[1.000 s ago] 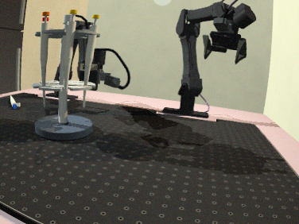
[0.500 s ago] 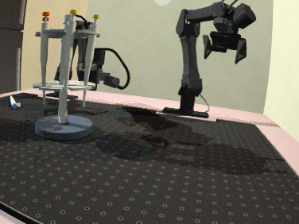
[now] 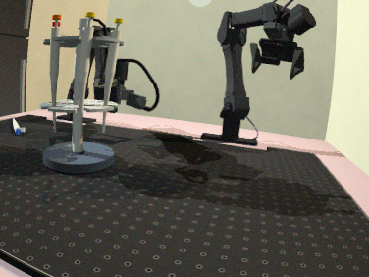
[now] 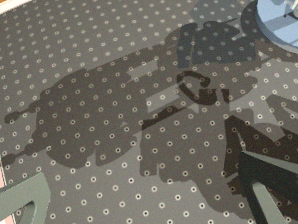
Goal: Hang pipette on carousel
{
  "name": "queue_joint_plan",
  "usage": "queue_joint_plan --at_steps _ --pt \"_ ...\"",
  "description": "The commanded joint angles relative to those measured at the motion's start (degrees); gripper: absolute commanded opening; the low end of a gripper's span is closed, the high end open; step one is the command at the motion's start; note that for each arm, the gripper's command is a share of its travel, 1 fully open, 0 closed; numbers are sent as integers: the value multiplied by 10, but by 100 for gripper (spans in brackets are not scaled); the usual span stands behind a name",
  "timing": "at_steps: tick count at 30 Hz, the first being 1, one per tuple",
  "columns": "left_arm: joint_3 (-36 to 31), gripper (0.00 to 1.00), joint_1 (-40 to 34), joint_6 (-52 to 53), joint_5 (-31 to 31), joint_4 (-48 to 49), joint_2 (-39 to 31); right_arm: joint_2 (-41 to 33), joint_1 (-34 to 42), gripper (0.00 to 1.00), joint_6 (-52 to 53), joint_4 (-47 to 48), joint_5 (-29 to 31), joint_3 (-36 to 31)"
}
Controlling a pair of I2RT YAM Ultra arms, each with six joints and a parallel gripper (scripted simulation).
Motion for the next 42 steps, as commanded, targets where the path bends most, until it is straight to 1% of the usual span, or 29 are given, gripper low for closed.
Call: queue_joint_plan --at_steps 1,11,14,16,20,22,23,24,30,31,42 --pt "9 100 5 4 12 7 1 11 -13 49 6 -6 -13 24" --pt "9 100 5 4 12 7 1 27 -32 49 6 -20 -33 54" --pt "9 100 5 4 12 7 1 16 -34 49 5 -13 -35 57" --pt "9 100 5 4 12 7 1 32 -38 49 6 -24 -39 63" --pt "9 100 5 4 12 7 1 38 -45 49 6 -30 -46 76" --pt "9 100 5 4 12 7 1 30 -45 49 6 -28 -46 76" --pt "9 100 5 4 12 7 1 29 -40 49 2 -24 -41 65" --pt "9 100 5 4 12 7 1 26 -45 49 6 -17 -46 76" --pt "9 100 5 4 12 7 1 25 -44 49 6 -16 -44 76" --pt "9 100 5 4 12 7 1 25 -44 0 6 -16 -43 76" --pt "9 100 5 4 12 7 1 18 -44 0 -1 -15 -43 75"
